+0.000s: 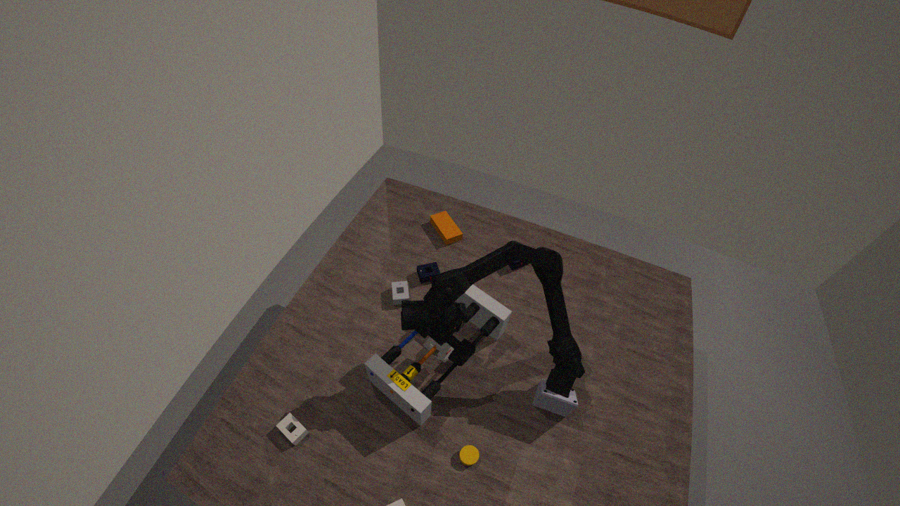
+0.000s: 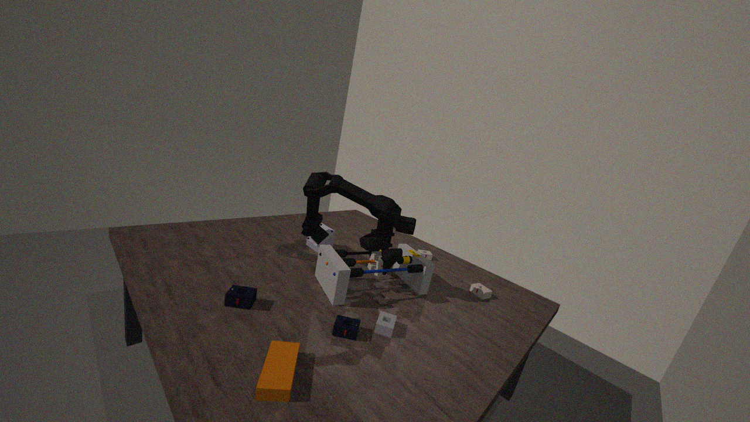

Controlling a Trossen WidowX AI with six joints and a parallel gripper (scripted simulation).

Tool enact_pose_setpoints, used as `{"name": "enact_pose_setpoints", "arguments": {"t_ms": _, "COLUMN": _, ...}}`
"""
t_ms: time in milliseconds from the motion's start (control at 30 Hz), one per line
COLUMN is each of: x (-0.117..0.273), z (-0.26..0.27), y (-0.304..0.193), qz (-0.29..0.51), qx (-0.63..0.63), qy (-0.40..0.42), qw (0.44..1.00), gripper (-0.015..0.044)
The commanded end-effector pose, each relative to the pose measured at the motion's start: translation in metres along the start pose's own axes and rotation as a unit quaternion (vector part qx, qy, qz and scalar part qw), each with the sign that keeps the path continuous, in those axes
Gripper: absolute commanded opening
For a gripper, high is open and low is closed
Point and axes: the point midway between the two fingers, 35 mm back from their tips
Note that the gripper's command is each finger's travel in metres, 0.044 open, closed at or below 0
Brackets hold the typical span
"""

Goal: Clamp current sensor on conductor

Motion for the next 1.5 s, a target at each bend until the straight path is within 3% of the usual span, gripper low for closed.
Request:
{"name": "enact_pose_setpoints", "arguments": {"t_ms": 0, "x": -0.0070, "z": -0.0018, "y": 0.0017, "qz": -0.004, "qx": 0.005, "qy": 0.001, "qw": 1.000, "gripper": 0.0440}}
{"name": "enact_pose_setpoints", "arguments": {"t_ms": 833, "x": -0.0031, "z": 0.0000, "y": 0.0005, "qz": -0.001, "qx": 0.000, "qy": 0.000, "qw": 1.000, "gripper": 0.0287}}
{"name": "enact_pose_setpoints", "arguments": {"t_ms": 1200, "x": -0.0031, "z": 0.0000, "y": 0.0005, "qz": -0.001, "qx": 0.000, "qy": 0.000, "qw": 1.000, "gripper": 0.0000}}
{"name": "enact_pose_setpoints", "arguments": {"t_ms": 1467, "x": -0.0031, "z": 0.0000, "y": 0.0005, "qz": -0.001, "qx": 0.000, "qy": 0.000, "qw": 1.000, "gripper": 0.0000}}
Point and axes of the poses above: the point midway between the two fingers, 35 mm back from their tips, its own x axis back along the fingers, its own z axis across the jaws, y = z × x, and after that the axes turned 13 degrees about -x, right-handed
